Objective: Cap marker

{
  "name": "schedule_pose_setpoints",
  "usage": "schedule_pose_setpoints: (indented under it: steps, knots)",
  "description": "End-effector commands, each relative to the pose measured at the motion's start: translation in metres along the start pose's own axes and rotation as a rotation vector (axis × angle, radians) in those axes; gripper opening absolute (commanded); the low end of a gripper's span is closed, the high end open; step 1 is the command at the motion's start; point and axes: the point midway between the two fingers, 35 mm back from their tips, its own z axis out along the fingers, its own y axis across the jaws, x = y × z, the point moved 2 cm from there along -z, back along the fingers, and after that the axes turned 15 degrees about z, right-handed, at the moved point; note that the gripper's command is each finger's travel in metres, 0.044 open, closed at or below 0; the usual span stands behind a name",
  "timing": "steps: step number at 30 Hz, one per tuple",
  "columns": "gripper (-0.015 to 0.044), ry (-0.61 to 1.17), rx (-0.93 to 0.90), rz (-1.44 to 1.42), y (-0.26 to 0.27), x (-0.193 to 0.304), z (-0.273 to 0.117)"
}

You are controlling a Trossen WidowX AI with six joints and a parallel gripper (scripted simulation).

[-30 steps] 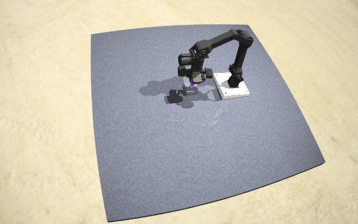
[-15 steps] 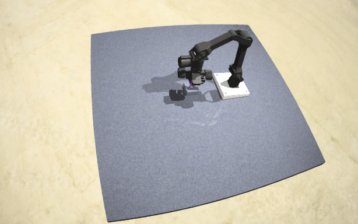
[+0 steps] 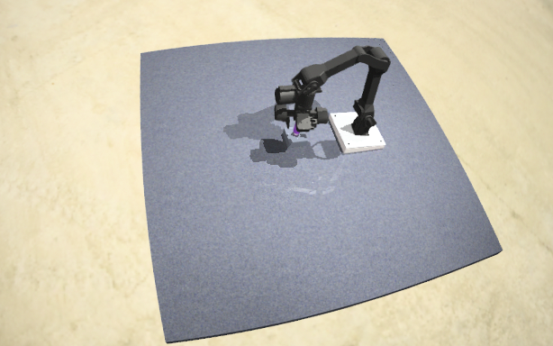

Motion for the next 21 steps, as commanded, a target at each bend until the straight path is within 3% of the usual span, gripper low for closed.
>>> schedule_pose_setpoints:
  steps: [1, 4, 10, 14, 16, 21]
  knots:
    - [0.0420, 0.000, 0.000, 0.000, 0.000, 0.000, 0.000]
    - [0.0440, 0.000, 0.000, 0.000, 0.000, 0.000, -0.002]
    - [0.0440, 0.000, 0.000, 0.000, -0.001, 0.000, -0.067]
    - [0.0440, 0.000, 0.000, 0.000, 0.000, 0.000, -0.075]
    - [0.0388, 0.000, 0.000, 0.063, 0.000, 0.000, -0.075]
    - [0.0256, -0.001, 0.000, 0.530, 0.000, 0.002, -0.071]
